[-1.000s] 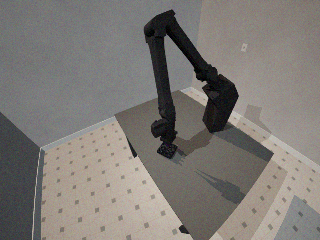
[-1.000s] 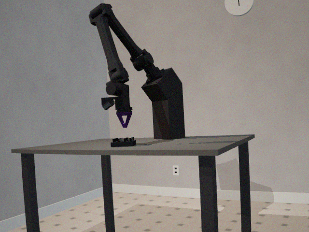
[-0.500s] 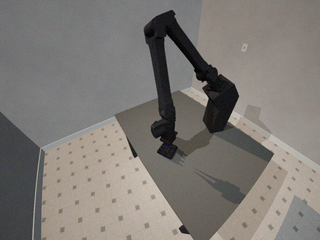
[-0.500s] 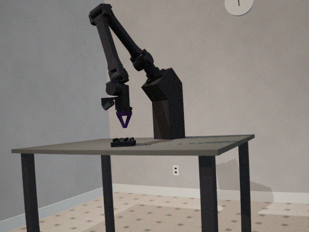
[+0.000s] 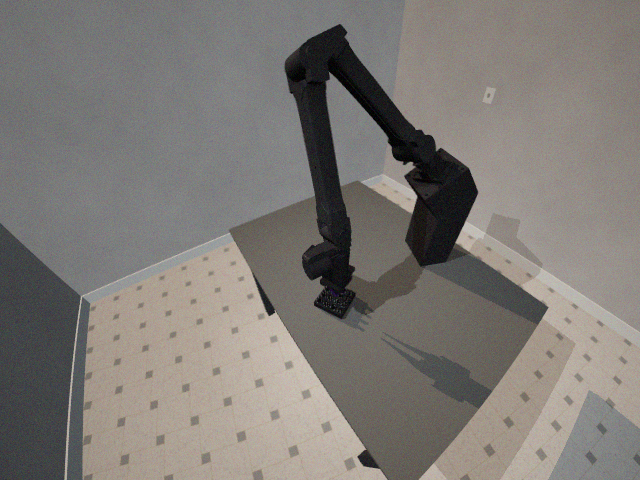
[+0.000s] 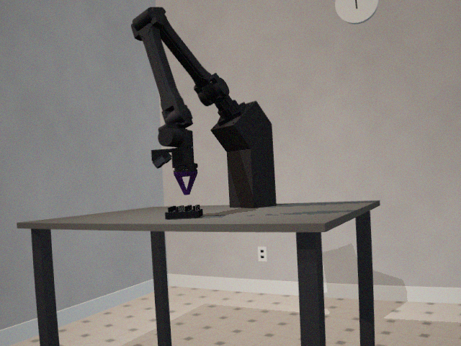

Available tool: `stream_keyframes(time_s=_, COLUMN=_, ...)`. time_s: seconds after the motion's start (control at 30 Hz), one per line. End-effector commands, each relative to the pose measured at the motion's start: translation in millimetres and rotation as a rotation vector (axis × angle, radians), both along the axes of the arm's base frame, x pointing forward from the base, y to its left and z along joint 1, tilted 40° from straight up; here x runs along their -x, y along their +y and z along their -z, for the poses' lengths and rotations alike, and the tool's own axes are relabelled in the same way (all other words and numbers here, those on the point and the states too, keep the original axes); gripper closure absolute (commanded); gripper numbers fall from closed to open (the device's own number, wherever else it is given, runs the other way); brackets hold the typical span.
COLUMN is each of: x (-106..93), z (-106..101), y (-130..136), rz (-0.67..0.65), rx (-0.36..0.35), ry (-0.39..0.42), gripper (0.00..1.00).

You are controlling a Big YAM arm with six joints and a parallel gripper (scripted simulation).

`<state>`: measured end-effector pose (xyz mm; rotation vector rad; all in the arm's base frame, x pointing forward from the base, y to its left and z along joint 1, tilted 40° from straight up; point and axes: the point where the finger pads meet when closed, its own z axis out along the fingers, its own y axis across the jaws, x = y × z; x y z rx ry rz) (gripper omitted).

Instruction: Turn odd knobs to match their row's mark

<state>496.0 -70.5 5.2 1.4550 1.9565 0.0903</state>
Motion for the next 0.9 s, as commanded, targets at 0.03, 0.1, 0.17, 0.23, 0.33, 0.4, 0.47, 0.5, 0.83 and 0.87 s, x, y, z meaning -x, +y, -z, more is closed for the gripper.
stream_keyframes(time_s=0.03, x=-5.6, z=2.9, y=-7.1, rz=0.003, rx=0.005, ry=-0.008, gripper=0.81)
stream_keyframes(time_s=0.1, x=-6.3, z=5.5, y=-8.0, rz=0.005, rx=0.004, ry=-0.007, gripper=0.81)
stream_keyframes(time_s=0.17, x=-8.3, z=7.3, y=-9.0, rz=0.003, rx=0.005, ry=-0.007, gripper=0.81)
stream_keyframes(time_s=0.23, x=-9.6, z=9.6, y=-9.9, rz=0.003, rx=0.005, ry=-0.007, gripper=0.81)
stream_keyframes(time_s=0.33, x=-11.6, z=12.8, y=-11.3, rz=0.004, rx=0.005, ry=-0.007, gripper=0.81)
stream_keyframes(time_s=0.4, x=-12.9, z=14.8, y=-12.1, rz=0.004, rx=0.005, ry=-0.006, gripper=0.81)
stream_keyframes(time_s=0.47, x=-14.2, z=16.6, y=-12.9, rz=0.004, rx=0.005, ry=-0.006, gripper=0.81)
stream_keyframes(time_s=0.5, x=-14.7, z=17.4, y=-13.3, rz=0.004, rx=0.005, ry=-0.006, gripper=0.81)
stream_keyframes(time_s=0.83, x=-17.9, z=22.6, y=-15.5, rz=0.005, rx=0.004, ry=-0.006, gripper=0.81)
stream_keyframes(time_s=0.87, x=-17.2, z=23.7, y=-15.6, rz=0.006, rx=0.004, ry=-0.004, gripper=0.81)
